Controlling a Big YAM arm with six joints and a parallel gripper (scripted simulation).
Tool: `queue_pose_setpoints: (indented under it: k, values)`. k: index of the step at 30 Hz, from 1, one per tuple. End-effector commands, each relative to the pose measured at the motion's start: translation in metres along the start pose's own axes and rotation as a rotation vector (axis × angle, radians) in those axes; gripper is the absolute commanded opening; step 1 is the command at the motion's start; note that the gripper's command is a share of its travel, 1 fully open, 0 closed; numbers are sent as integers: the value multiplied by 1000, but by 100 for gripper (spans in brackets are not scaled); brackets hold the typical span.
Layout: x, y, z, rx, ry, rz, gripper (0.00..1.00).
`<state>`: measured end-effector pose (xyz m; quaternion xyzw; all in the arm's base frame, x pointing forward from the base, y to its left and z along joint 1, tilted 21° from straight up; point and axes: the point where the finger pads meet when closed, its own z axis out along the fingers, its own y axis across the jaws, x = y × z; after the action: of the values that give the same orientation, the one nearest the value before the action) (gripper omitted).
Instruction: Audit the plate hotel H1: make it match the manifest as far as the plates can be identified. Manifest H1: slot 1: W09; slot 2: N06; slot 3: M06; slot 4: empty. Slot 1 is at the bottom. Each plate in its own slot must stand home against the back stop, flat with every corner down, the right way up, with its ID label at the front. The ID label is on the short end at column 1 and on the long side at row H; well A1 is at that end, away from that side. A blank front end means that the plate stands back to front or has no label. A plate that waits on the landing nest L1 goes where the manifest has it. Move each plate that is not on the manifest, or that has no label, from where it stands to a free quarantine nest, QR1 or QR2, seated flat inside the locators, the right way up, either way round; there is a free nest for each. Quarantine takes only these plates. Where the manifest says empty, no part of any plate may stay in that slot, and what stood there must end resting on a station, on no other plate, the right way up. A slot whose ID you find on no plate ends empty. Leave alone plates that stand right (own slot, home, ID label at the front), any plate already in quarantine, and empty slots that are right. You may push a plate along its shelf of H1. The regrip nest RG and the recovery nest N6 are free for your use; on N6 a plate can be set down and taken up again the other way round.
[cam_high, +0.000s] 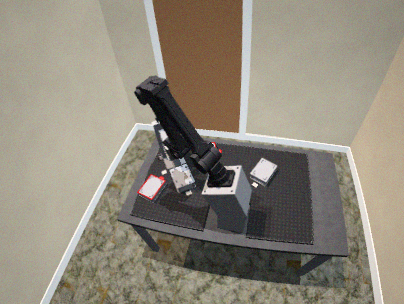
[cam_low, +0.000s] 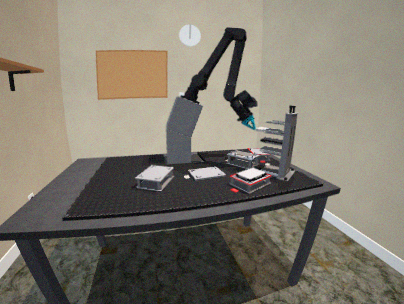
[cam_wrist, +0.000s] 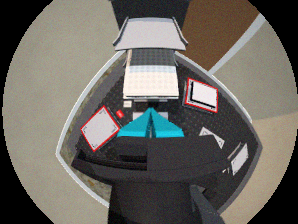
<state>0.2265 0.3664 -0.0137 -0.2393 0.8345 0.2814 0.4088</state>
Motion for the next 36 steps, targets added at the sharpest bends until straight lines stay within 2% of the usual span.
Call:
queue_pose_setpoints:
  k: [1, 3, 19, 20, 24, 36]
  values:
    - [-16, 0, 1, 0, -30, 3, 0]
    - [-14, 5, 2, -10, -25, -2, 0]
    - [-24, 0, 9, 0, -31, 3, 0]
    - [-23, 6, 9, -12, -28, -2, 0]
    - [-27, 0, 11, -1, -32, 2, 0]
    - [-32, 0, 16, -1, -33, 3, 0]
